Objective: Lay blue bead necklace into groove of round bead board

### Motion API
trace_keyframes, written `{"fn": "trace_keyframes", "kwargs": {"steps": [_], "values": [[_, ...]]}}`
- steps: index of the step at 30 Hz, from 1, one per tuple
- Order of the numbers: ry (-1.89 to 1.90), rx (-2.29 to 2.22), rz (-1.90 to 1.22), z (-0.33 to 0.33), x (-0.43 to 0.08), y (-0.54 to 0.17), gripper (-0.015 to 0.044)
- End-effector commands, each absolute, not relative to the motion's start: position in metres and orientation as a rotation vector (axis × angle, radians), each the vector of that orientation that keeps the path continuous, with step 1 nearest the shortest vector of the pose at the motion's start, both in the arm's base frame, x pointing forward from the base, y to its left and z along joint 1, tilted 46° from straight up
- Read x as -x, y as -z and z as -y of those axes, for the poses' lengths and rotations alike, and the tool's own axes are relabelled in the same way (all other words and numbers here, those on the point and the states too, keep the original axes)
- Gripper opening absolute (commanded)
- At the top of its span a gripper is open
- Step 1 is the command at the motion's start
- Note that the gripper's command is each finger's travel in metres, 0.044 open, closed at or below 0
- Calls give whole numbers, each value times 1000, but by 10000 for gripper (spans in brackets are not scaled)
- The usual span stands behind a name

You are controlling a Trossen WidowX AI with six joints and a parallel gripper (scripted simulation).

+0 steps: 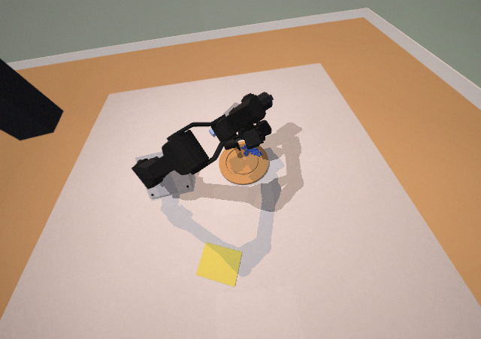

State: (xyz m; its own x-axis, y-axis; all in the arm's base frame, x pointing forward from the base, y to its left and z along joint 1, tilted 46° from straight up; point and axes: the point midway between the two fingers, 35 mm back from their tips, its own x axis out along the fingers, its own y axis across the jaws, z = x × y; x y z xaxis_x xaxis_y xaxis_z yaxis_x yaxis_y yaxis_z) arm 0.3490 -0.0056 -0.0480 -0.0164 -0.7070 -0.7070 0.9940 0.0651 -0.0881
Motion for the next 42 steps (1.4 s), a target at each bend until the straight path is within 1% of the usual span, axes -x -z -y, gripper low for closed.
{"fn": "trace_keyframes", "kwargs": {"steps": [1,5,6,42], "values": [[1453,-528,-696,6,-349,48,118],[1453,-528,-696,6,-349,48,12],[1453,-528,-696,6,-349,48,0],[1453,-528,-696,6,-349,48,0]]}}
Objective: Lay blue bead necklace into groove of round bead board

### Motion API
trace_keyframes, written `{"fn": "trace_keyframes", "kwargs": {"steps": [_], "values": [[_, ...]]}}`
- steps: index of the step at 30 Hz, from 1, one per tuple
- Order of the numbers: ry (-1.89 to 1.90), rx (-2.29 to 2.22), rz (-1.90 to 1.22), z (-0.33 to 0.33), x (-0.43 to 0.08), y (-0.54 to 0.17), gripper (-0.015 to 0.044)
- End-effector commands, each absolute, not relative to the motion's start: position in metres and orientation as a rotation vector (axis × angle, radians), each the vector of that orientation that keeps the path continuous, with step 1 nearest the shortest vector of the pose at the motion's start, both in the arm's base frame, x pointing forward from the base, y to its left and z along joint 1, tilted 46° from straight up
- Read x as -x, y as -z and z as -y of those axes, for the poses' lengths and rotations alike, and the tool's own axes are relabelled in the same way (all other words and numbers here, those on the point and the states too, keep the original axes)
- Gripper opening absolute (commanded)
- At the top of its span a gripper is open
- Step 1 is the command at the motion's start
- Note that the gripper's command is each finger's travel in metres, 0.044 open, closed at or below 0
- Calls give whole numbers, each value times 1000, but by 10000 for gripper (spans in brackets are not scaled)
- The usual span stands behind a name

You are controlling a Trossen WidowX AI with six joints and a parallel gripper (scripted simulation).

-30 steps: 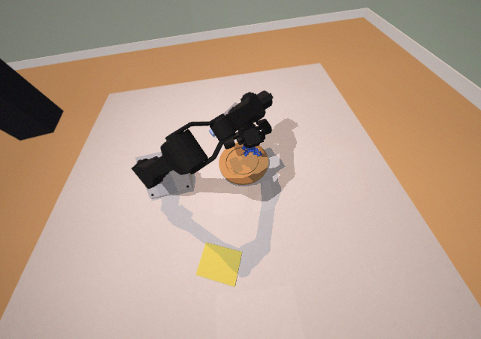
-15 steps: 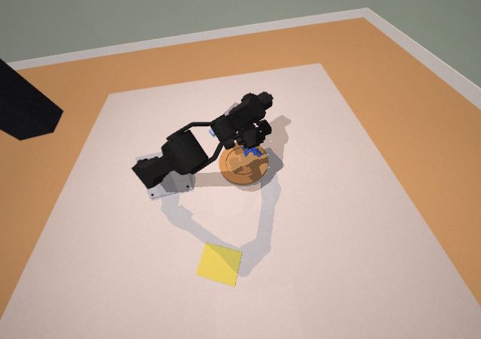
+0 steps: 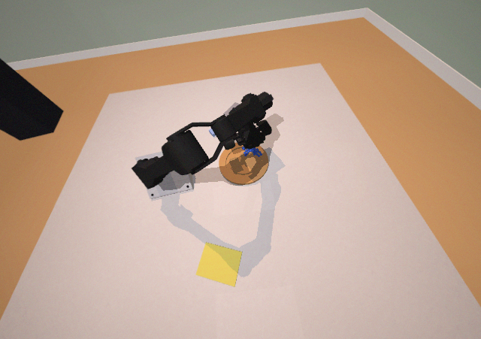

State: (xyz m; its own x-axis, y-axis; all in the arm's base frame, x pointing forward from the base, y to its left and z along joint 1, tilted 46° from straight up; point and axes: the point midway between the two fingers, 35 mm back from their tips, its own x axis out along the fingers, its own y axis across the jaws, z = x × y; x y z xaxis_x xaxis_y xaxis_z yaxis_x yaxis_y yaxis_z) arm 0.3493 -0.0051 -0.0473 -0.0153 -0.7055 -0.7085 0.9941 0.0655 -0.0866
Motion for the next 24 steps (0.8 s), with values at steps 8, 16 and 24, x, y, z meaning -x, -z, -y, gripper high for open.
{"fn": "trace_keyframes", "kwargs": {"steps": [8,16,24], "values": [[1453,-528,-696,6,-349,48,0],[1454,-525,-697,4,-349,46,0],[1455,-518,-698,2,-344,42,0]]}}
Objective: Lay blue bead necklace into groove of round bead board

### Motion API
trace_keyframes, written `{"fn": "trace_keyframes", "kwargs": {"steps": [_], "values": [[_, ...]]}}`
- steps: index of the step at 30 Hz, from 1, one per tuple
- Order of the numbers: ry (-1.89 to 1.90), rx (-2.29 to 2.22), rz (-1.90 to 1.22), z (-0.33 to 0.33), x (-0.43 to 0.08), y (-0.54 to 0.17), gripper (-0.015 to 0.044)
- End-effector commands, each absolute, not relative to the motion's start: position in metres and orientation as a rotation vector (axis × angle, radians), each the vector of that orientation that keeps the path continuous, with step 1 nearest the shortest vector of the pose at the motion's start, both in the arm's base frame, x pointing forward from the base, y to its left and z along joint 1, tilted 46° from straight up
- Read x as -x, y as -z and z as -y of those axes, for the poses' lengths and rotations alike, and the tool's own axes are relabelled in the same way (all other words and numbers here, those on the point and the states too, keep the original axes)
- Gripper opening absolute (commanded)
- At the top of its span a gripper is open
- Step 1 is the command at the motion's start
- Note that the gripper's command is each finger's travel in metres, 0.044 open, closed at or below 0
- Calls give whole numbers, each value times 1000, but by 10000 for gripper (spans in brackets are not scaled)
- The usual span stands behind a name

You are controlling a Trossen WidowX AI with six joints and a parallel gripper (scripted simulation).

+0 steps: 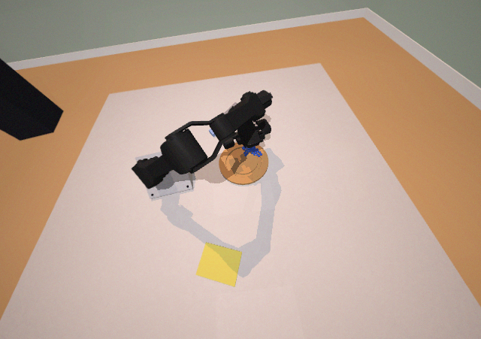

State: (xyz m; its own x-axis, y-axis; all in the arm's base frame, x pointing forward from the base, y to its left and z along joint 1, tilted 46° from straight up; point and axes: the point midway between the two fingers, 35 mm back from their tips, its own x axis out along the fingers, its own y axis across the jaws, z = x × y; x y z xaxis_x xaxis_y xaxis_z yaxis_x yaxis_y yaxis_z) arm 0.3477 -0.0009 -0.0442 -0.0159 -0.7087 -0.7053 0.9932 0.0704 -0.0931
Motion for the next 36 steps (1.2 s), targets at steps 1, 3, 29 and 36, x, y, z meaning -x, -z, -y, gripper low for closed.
{"fn": "trace_keyframes", "kwargs": {"steps": [1,3,29,36], "values": [[1455,-518,-698,3,-341,41,0],[1455,-518,-698,4,-335,39,0],[1455,-517,-698,16,-318,43,0],[1450,-526,-694,14,-320,41,26]]}}
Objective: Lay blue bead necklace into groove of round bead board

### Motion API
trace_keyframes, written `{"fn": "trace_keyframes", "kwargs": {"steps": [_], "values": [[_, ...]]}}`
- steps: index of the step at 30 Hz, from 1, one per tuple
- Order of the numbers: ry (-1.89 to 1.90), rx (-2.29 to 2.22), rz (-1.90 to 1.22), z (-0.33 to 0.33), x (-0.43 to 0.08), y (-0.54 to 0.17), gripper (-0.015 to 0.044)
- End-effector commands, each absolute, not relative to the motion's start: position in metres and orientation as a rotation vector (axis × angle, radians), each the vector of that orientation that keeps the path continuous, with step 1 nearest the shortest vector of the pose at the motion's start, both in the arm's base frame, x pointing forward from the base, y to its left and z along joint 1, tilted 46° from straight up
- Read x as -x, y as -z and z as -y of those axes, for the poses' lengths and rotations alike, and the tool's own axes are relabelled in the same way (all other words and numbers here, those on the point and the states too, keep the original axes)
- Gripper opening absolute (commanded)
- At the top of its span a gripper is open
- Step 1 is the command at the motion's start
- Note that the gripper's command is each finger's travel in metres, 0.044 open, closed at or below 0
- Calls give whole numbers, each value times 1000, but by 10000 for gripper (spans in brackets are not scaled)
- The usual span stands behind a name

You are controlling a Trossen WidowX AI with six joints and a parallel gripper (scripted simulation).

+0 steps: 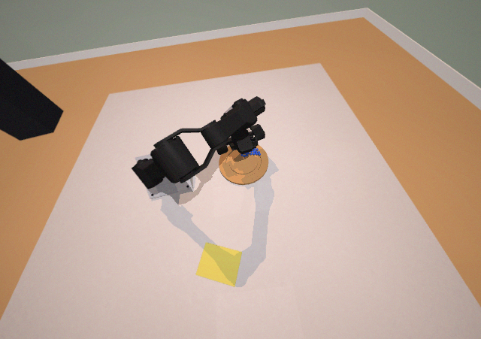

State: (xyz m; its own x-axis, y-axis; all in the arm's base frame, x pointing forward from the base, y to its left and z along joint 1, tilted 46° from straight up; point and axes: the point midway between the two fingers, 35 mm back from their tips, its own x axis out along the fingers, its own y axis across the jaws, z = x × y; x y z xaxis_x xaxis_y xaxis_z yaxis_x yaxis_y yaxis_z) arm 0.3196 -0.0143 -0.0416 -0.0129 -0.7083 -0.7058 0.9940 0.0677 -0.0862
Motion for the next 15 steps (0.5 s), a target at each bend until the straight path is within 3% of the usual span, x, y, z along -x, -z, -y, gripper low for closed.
{"fn": "trace_keyframes", "kwargs": {"steps": [1,15], "values": [[1450,-526,-694,14,-320,41,52],[1454,-519,-698,9,-318,37,420]]}}
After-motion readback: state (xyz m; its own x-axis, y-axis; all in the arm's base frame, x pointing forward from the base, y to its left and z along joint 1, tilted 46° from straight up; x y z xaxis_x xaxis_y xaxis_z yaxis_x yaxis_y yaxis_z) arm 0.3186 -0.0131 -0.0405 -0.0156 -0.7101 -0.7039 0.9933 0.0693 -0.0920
